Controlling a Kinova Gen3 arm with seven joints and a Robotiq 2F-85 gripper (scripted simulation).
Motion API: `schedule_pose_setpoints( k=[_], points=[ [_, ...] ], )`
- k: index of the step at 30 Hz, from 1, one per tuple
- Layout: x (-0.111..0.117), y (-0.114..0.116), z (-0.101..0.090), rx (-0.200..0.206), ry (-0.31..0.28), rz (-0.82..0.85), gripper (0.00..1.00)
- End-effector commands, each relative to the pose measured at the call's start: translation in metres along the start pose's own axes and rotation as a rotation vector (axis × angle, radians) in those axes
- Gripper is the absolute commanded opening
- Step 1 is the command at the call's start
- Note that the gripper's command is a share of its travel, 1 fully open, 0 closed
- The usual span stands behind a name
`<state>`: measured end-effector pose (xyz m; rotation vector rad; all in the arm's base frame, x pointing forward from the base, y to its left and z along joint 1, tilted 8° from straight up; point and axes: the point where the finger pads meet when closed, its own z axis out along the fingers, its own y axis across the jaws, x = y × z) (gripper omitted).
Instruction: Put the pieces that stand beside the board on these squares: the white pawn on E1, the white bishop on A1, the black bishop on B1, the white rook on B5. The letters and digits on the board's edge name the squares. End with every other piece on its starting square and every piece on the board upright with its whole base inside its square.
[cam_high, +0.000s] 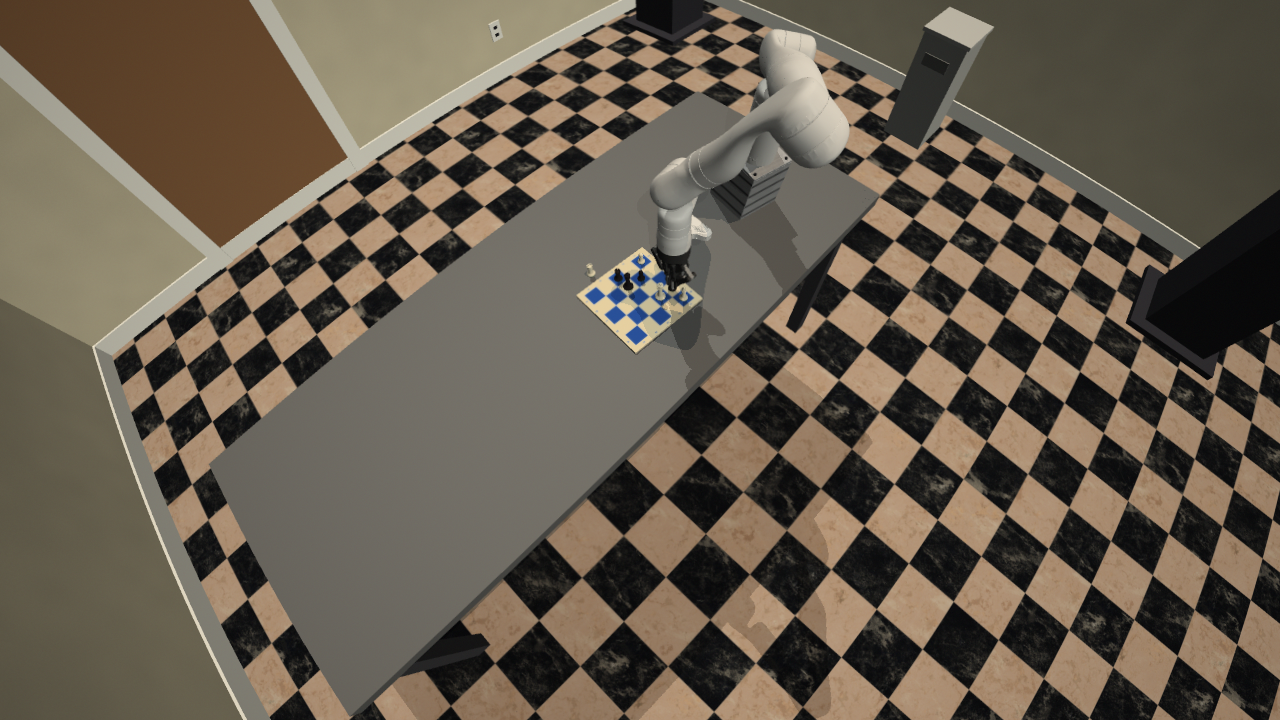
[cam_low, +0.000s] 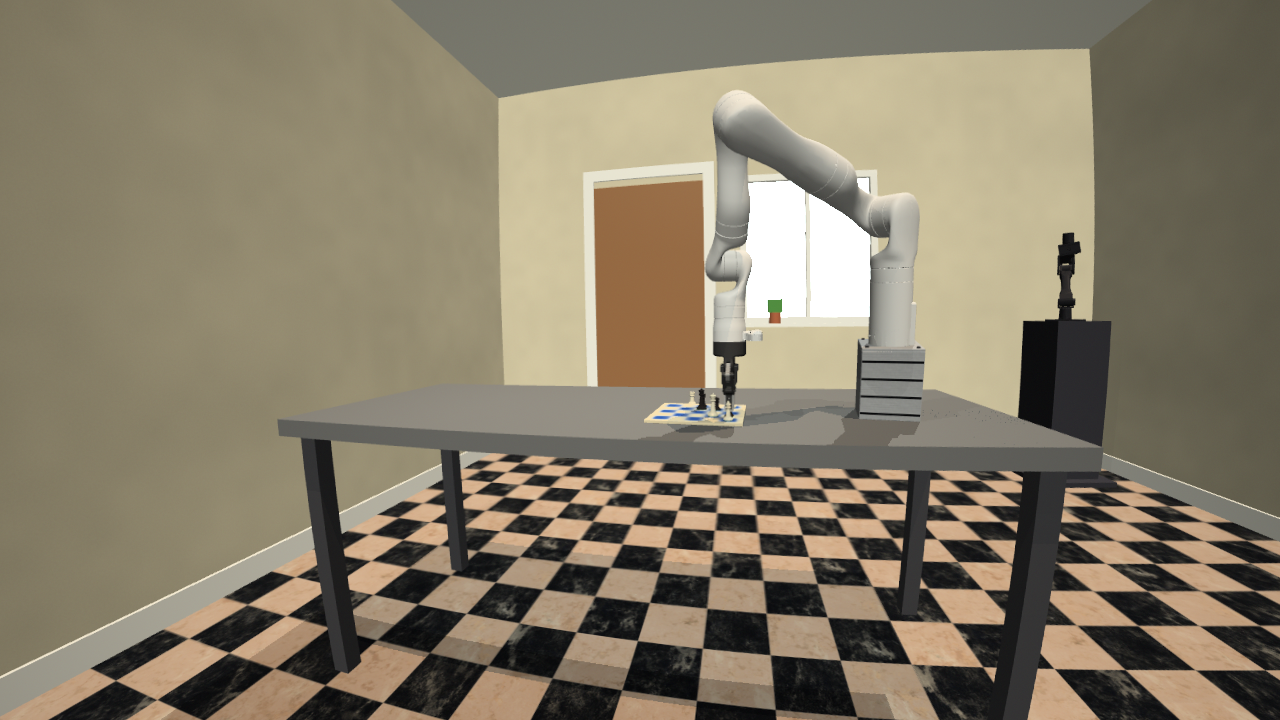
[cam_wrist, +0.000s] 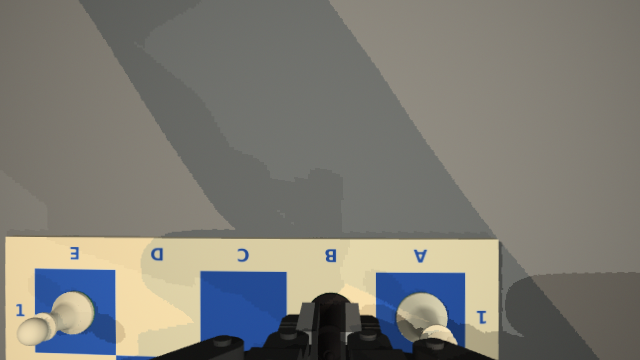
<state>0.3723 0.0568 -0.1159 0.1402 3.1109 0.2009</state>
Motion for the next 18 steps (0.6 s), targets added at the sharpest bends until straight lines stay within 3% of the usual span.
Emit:
schedule_pose_setpoints(
  k=[1, 15, 16, 18],
  points=[
    [-0.0005, 0.0001, -0.0005, 0.000, -0.001, 0.000, 0.00],
    [-0.0005, 0.0001, -0.0005, 0.000, -0.001, 0.000, 0.00],
    [-0.0005, 0.0001, -0.0005, 0.000, -0.001, 0.000, 0.07],
    [-0.0005, 0.0001, -0.0005, 0.000, -0.001, 0.000, 0.07]
  ],
)
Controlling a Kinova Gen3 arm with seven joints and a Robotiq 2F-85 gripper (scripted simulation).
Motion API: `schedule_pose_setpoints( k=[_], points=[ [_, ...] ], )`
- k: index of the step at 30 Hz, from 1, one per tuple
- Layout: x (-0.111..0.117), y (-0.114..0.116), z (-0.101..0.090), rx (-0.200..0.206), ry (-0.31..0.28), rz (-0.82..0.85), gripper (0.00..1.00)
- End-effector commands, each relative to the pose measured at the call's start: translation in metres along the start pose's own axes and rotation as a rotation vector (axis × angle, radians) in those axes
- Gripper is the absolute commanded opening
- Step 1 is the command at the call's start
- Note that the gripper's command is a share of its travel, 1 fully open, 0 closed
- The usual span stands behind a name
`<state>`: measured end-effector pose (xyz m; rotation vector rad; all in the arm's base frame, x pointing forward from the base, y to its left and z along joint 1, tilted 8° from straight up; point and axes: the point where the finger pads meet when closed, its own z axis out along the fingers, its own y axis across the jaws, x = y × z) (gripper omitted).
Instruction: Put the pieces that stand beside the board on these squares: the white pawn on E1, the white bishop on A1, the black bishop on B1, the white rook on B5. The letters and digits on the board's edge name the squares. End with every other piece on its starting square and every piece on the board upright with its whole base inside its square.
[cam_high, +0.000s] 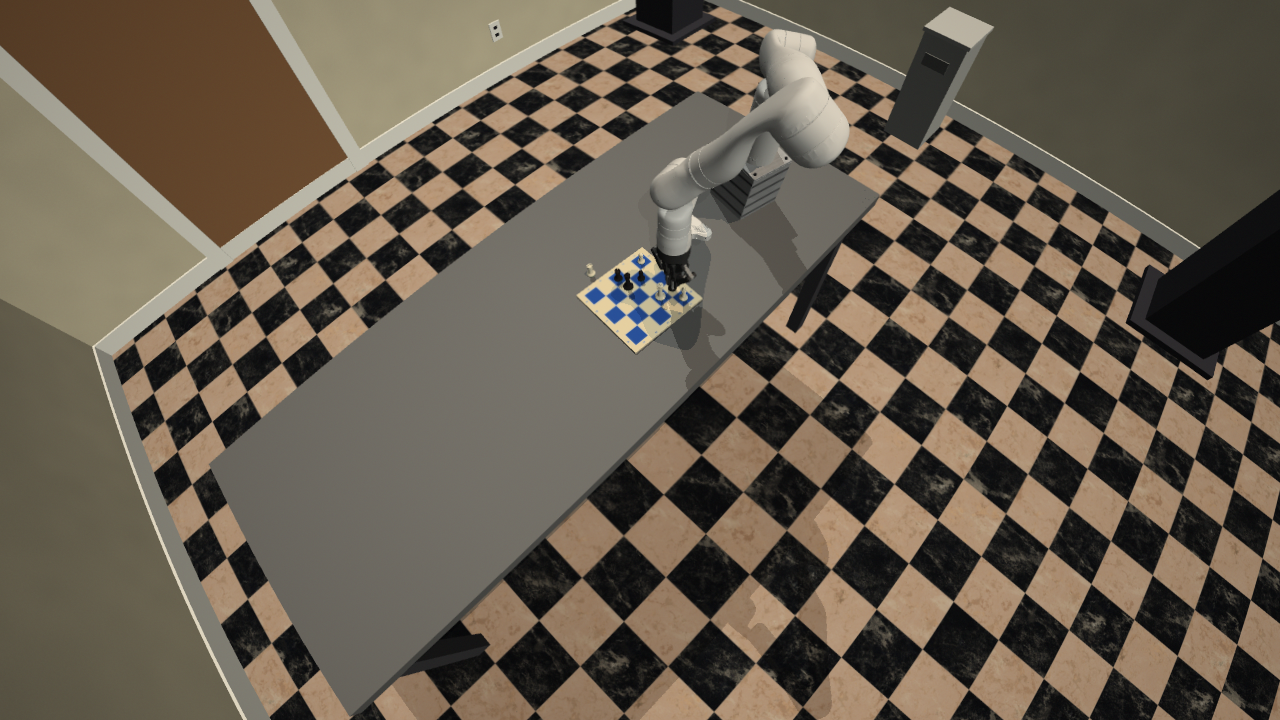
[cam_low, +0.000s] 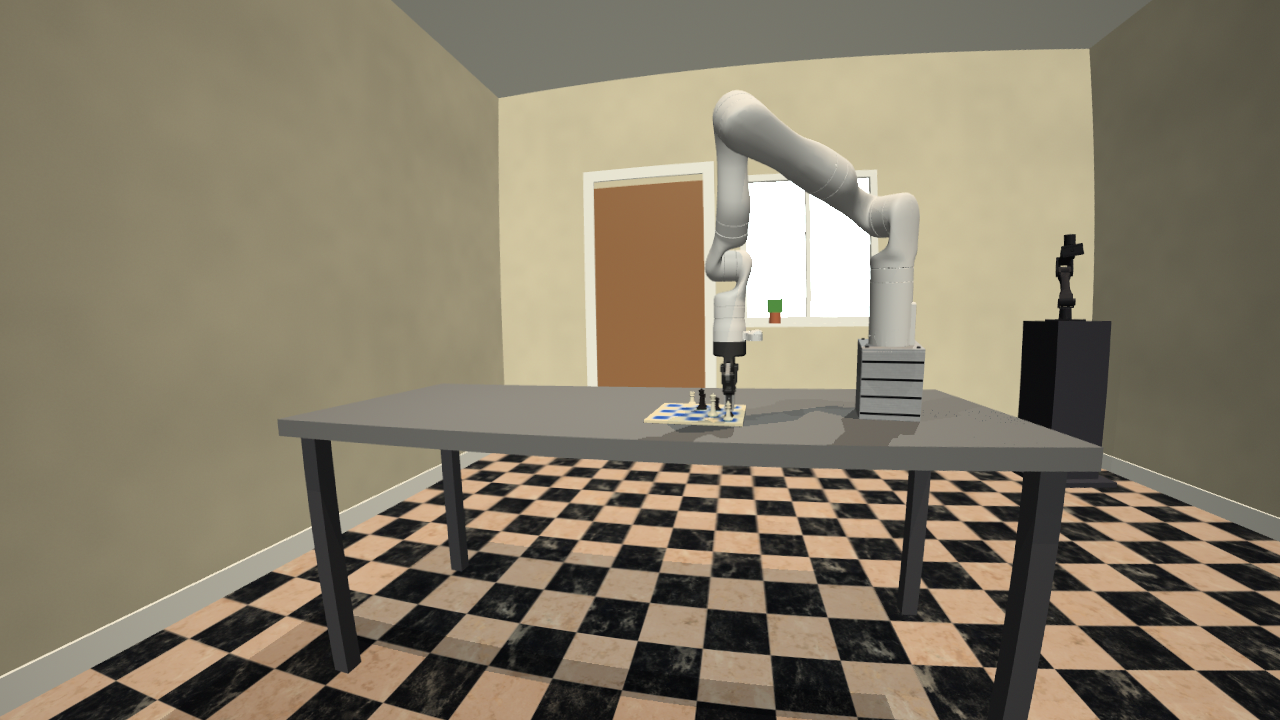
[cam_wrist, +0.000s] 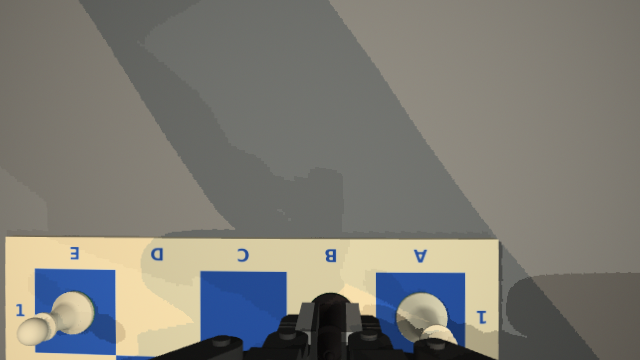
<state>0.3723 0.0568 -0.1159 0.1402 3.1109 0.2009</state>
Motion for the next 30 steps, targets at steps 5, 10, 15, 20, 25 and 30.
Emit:
schedule_pose_setpoints(
  k=[5, 10, 15, 20, 25, 30],
  points=[
    [-0.001, 0.000, -0.001, 0.000, -0.001, 0.000, 0.22],
    [-0.001, 0.000, -0.001, 0.000, -0.001, 0.000, 0.37],
    [-0.001, 0.000, -0.001, 0.000, -0.001, 0.000, 0.37],
    [-0.001, 0.000, -0.001, 0.000, -0.001, 0.000, 0.37],
    [-0.001, 0.000, -0.004, 0.000, -0.001, 0.000, 0.37],
    [-0.001, 0.000, -0.013, 0.000, -0.001, 0.000, 0.37]
  ],
)
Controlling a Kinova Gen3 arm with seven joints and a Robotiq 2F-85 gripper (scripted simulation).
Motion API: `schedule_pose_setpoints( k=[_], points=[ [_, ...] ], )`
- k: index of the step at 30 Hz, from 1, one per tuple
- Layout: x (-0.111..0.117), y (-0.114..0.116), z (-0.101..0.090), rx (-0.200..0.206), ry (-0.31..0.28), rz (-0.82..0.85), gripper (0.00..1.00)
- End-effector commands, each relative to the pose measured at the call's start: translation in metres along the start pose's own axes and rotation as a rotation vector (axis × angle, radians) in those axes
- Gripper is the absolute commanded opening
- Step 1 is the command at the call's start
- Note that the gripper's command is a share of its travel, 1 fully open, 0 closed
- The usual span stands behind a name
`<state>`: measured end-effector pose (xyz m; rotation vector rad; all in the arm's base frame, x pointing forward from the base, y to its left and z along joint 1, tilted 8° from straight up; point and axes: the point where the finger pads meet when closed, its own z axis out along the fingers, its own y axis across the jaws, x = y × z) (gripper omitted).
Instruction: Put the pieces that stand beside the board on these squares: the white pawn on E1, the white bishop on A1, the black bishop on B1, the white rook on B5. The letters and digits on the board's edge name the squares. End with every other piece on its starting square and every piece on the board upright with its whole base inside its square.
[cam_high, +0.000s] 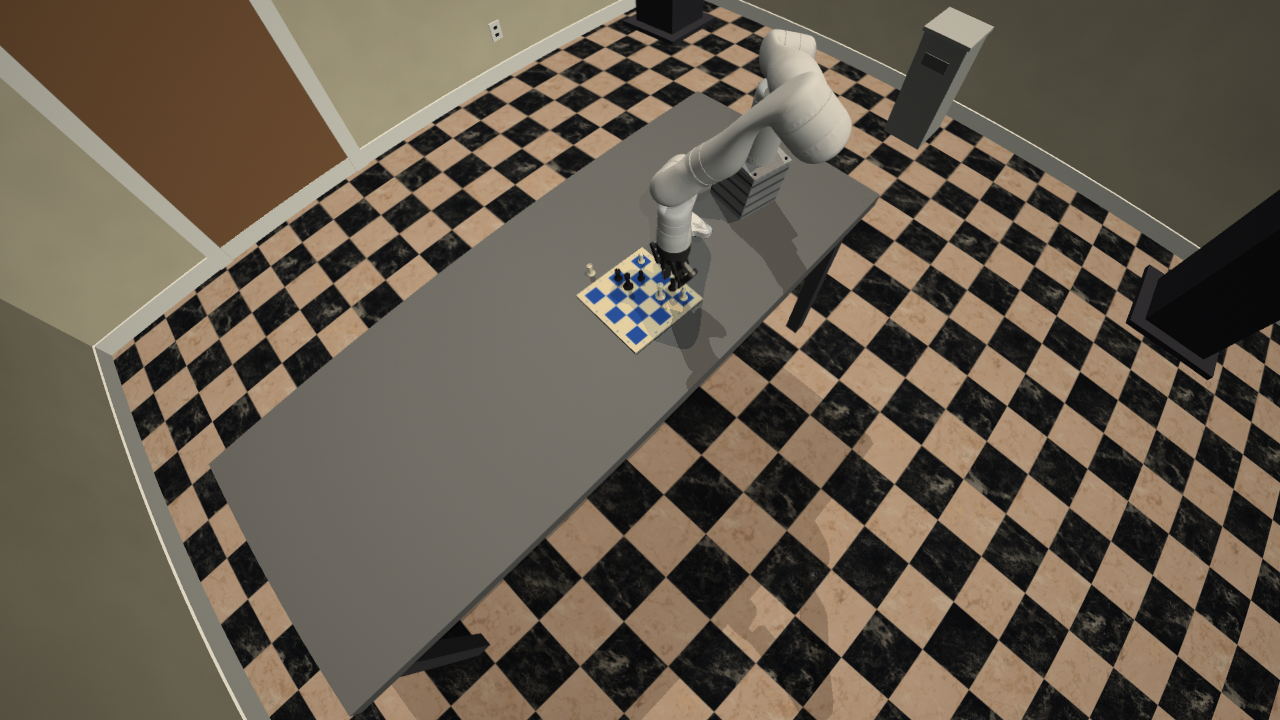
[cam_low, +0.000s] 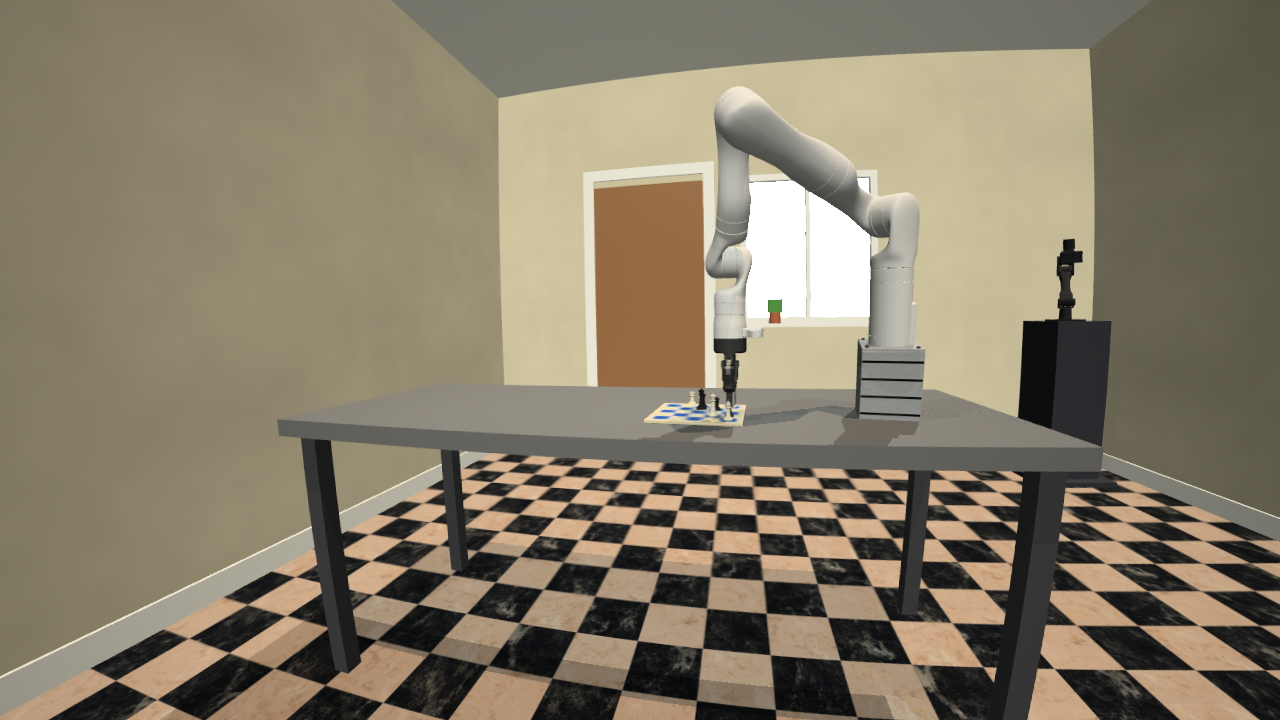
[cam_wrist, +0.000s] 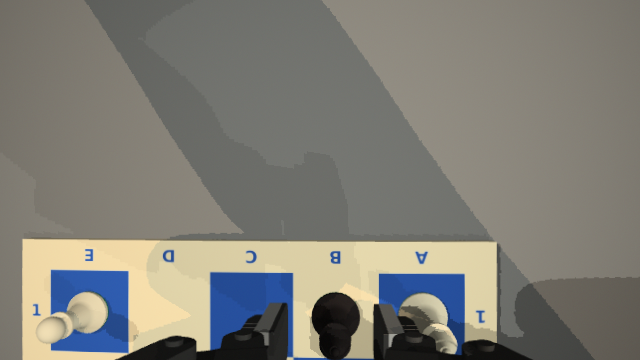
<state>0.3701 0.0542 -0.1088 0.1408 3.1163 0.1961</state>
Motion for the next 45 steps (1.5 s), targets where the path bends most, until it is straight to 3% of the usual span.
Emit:
schedule_pose_setpoints(
  k=[1, 14, 24, 25, 45],
  points=[
    [-0.002, 0.002, -0.009, -0.004, -0.006, 0.000, 0.37],
    [-0.002, 0.002, -0.073, -0.004, -0.006, 0.000, 0.37],
    [-0.002, 0.002, -0.083, -0.004, -0.006, 0.000, 0.37],
    [-0.002, 0.002, -0.083, -0.004, -0.006, 0.000, 1.00],
    [-0.002, 0.002, -0.083, -0.004, -0.006, 0.000, 1.00]
  ],
)
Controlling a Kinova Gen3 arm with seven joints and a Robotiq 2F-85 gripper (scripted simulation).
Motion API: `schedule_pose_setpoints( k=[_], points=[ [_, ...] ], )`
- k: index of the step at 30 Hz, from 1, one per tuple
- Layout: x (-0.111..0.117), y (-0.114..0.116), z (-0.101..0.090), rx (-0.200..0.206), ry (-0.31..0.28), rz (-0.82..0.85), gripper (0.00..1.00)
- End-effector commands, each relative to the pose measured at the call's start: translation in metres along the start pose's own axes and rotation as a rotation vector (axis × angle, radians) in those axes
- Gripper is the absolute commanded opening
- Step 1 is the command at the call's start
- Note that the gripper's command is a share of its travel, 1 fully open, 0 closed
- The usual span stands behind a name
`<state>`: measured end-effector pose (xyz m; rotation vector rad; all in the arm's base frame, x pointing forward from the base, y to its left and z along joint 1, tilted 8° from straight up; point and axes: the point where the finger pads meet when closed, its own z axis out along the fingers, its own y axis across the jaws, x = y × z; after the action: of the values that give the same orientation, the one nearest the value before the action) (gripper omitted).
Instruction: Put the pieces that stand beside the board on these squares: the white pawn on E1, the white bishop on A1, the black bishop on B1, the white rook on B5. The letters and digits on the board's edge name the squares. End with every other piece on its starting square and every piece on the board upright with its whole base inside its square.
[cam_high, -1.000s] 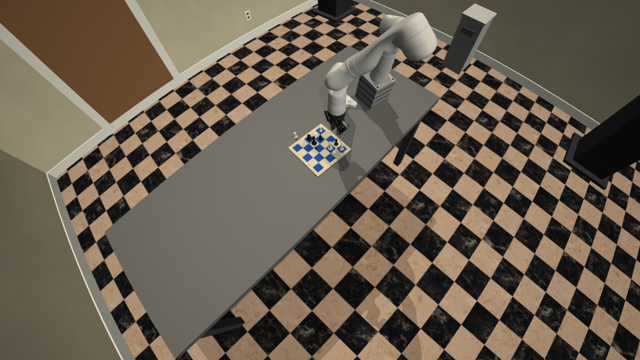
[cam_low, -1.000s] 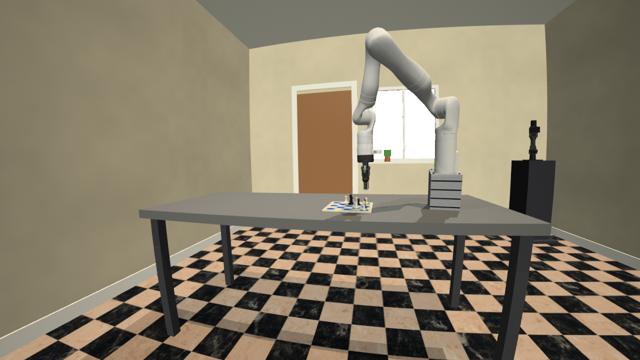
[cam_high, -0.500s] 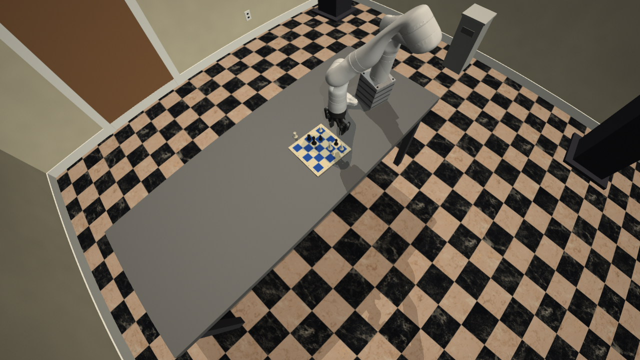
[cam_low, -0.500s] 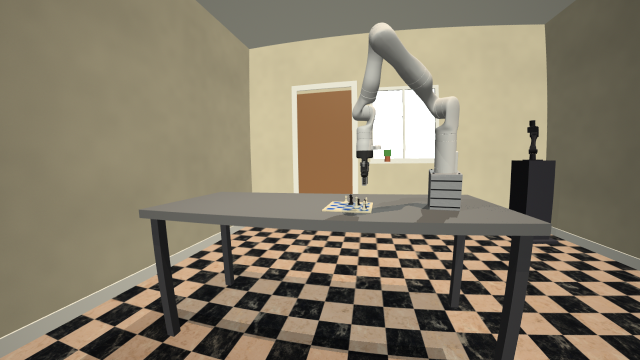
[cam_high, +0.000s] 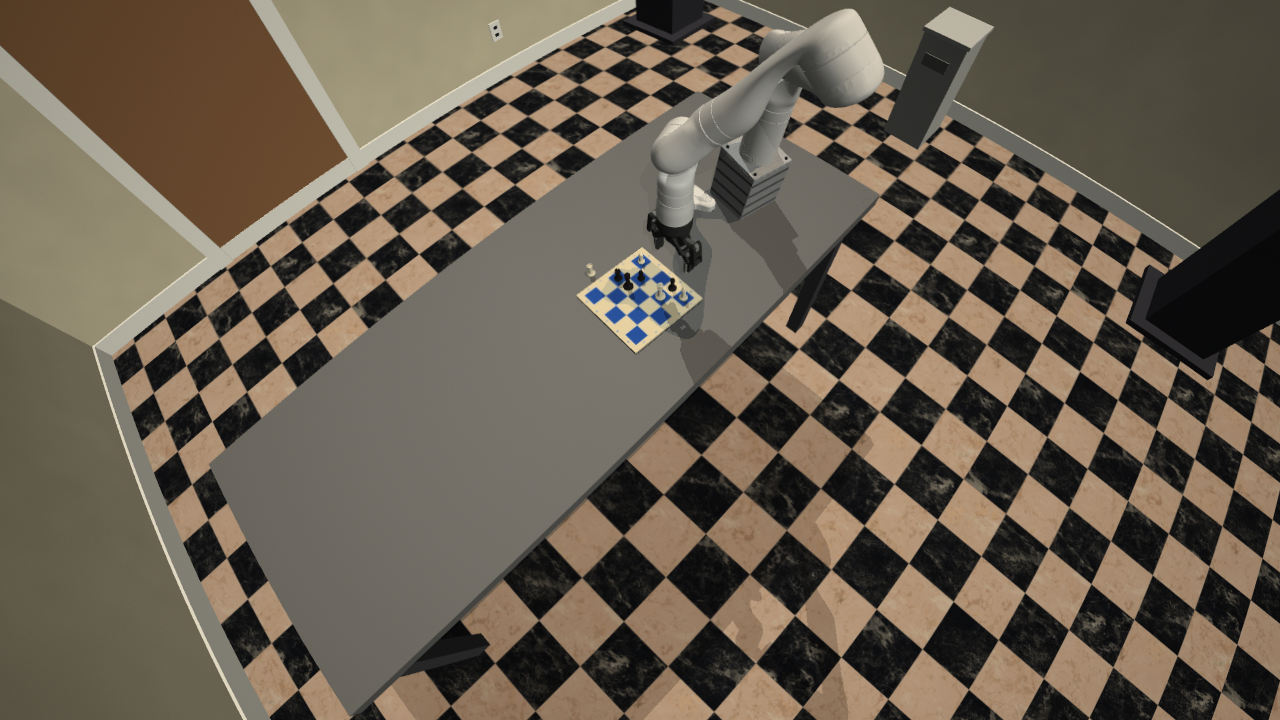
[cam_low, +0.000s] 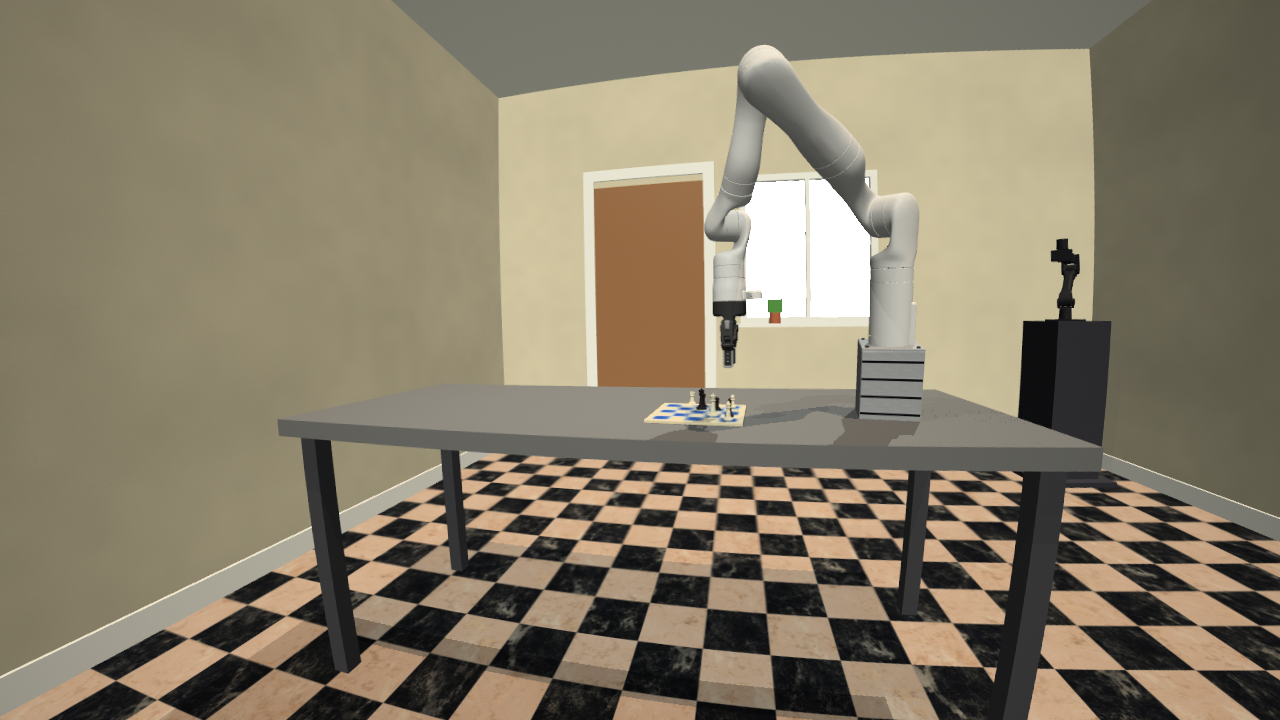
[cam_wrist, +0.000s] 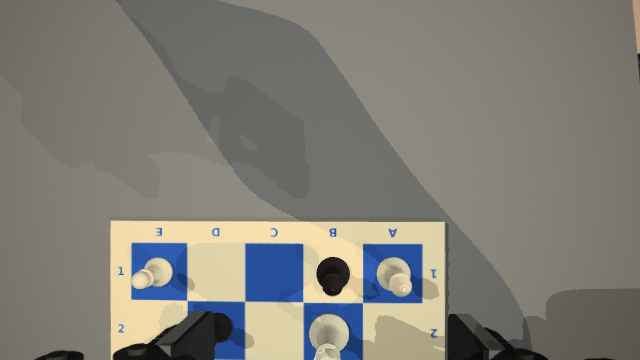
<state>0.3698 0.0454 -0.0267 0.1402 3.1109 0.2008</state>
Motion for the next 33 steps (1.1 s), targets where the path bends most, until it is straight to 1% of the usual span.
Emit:
schedule_pose_setpoints(
  k=[1, 11, 22, 33],
  points=[
    [0.000, 0.000, 0.000, 0.000, -0.001, 0.000, 1.00],
    [-0.001, -0.001, 0.000, 0.000, -0.001, -0.011, 1.00],
    [-0.004, -0.004, 0.000, -0.001, 0.001, -0.070, 1.00],
    [-0.013, -0.013, 0.002, -0.002, 0.005, -0.237, 1.00]
  ],
)
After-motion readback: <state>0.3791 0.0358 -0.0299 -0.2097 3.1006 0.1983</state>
